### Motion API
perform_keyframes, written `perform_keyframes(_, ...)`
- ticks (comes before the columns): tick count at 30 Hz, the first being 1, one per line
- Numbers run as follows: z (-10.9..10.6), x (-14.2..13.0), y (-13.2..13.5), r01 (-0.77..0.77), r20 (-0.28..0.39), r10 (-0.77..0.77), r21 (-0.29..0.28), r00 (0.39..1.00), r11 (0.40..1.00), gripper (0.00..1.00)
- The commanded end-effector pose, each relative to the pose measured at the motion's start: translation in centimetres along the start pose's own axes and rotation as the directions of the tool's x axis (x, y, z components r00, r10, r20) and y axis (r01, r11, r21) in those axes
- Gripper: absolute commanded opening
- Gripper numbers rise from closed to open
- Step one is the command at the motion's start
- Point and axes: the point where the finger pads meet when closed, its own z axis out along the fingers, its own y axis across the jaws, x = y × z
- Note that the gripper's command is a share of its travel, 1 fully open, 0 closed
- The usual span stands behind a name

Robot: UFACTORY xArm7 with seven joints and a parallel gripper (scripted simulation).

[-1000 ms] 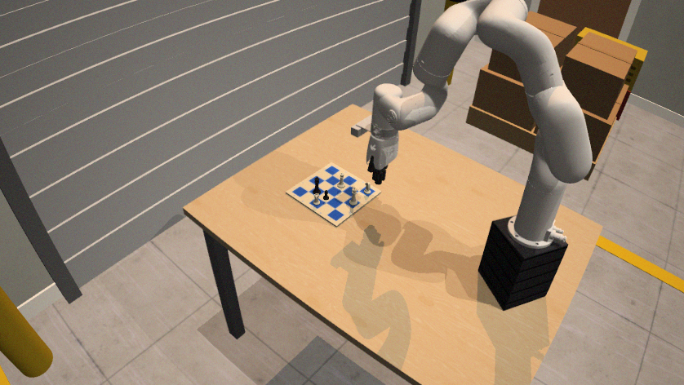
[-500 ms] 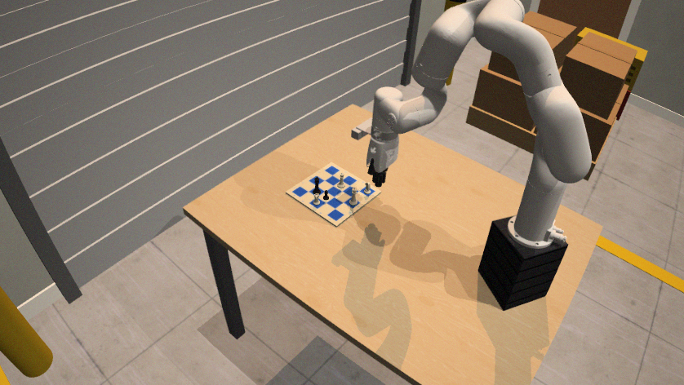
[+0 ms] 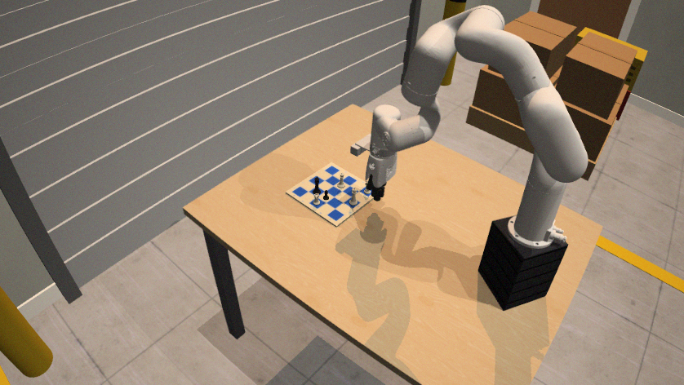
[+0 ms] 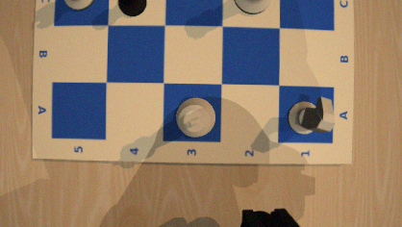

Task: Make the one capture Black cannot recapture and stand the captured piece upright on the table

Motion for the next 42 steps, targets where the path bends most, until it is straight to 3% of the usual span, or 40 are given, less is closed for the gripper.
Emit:
perform_keyframes(1,1.9,0.4,-0.1,0.001,-0.008,-0.001,0.003,1.0,1.0,0.0)
perform_keyframes(11,3.1,0.4,-0.1,0.001,-0.008,-0.001,0.003,1.0,1.0,0.0)
perform_keyframes(42,3.1,0.4,-0.1,0.001,-0.008,-0.001,0.003,1.0,1.0,0.0)
